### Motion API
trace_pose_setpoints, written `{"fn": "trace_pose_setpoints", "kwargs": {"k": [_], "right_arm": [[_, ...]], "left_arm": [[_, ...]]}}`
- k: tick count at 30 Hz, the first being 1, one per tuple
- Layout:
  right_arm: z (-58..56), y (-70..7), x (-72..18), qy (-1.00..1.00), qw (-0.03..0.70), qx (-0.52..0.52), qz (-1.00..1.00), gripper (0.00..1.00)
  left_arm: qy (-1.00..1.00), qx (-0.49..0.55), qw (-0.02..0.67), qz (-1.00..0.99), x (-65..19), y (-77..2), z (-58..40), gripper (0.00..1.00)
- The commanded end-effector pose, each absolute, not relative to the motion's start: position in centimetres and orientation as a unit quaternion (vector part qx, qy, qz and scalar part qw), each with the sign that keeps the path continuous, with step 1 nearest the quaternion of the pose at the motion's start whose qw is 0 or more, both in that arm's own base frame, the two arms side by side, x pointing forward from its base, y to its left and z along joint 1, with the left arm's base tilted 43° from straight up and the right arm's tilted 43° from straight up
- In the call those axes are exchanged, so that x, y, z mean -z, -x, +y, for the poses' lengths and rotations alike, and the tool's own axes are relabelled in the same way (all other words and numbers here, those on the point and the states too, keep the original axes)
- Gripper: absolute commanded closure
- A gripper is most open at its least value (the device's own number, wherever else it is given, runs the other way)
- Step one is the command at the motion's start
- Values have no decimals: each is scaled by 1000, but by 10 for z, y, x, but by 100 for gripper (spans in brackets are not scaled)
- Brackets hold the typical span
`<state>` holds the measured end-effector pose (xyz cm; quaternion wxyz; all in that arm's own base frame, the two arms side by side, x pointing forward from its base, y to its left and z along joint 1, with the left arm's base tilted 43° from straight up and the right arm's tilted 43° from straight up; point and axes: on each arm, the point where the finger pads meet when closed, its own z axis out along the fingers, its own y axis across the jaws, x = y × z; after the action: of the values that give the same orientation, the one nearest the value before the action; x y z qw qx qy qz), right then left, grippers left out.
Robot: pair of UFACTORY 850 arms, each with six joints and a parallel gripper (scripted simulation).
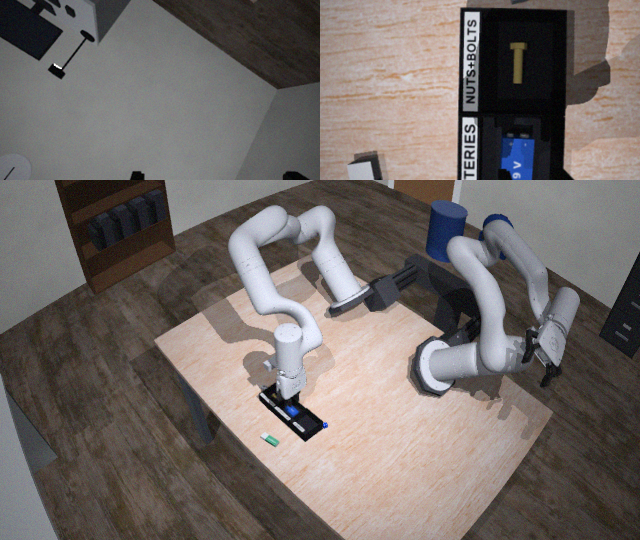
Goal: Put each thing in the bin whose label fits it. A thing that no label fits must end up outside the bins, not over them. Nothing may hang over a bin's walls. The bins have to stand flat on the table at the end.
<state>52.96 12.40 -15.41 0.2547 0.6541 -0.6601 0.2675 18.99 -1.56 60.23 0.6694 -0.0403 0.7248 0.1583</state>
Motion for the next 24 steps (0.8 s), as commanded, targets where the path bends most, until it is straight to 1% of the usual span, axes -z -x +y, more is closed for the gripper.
{"fn": "trace_pose_setpoints", "kwargs": {"k": [1, 8, 9, 15, 24], "right_arm": [[147, -521, 171, -704, 274, -247, -607, 68], [177, -508, 196, -757, 294, -222, -539, 68], [183, -505, 201, -784, 306, -205, -499, 68], [219, -490, 230, -827, 319, -180, -427, 68], [219, -490, 230, -881, 339, -134, -302, 68]], "left_arm": [[40, -159, 670, 724, -603, -190, -16, 0], [40, -159, 670, 724, -603, -190, -16, 0], [40, -159, 670, 724, -603, -190, -16, 0], [40, -159, 670, 724, -603, -190, -16, 0], [40, -159, 670, 724, -603, -190, -16, 0]]}}
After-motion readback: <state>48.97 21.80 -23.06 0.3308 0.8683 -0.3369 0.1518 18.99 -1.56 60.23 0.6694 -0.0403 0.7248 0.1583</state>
